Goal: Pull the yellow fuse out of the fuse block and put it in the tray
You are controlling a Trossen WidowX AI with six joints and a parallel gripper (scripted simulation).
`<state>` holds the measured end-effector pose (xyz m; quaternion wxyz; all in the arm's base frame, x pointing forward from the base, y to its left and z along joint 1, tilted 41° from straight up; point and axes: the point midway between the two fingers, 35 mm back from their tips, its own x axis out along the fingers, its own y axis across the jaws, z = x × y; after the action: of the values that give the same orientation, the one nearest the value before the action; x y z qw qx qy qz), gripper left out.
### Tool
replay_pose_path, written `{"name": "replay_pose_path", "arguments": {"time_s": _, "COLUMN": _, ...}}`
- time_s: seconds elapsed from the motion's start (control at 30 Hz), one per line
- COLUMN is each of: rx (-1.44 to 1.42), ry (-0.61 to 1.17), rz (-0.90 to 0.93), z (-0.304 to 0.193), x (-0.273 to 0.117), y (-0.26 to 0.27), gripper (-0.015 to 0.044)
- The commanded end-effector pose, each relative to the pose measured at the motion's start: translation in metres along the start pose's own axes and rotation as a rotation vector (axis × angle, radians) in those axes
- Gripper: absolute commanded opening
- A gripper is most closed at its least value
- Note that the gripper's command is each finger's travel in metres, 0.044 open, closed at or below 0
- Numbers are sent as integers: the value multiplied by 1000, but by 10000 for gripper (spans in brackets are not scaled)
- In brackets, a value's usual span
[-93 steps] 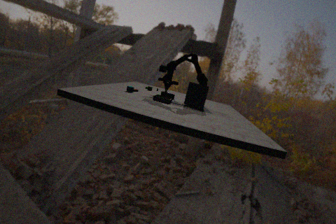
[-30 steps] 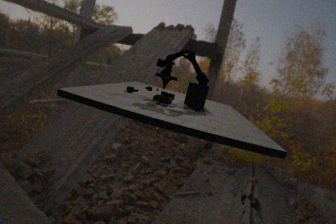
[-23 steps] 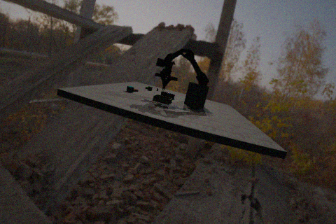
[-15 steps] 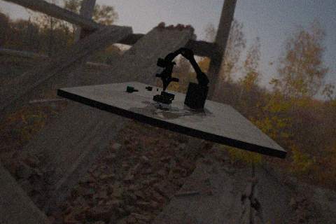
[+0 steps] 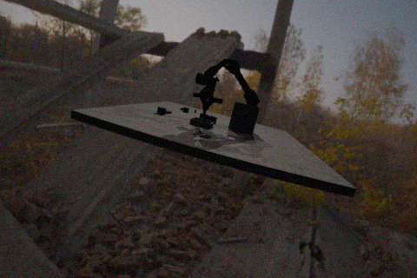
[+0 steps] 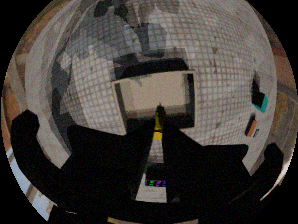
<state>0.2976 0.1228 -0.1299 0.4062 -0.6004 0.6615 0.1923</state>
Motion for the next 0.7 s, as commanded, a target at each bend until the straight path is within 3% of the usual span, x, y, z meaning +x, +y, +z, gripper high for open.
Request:
{"name": "replay_pose_path", "arguments": {"time_s": 0.0, "rx": -1, "ry": 2, "rz": 2, "z": 0, "x": 8, "y": 1, "gripper": 0}}
{"name": "replay_pose_path", "arguments": {"time_s": 0.67, "rx": -1, "ry": 4, "rz": 2, "z": -1, "x": 35, "y": 1, "gripper": 0}}
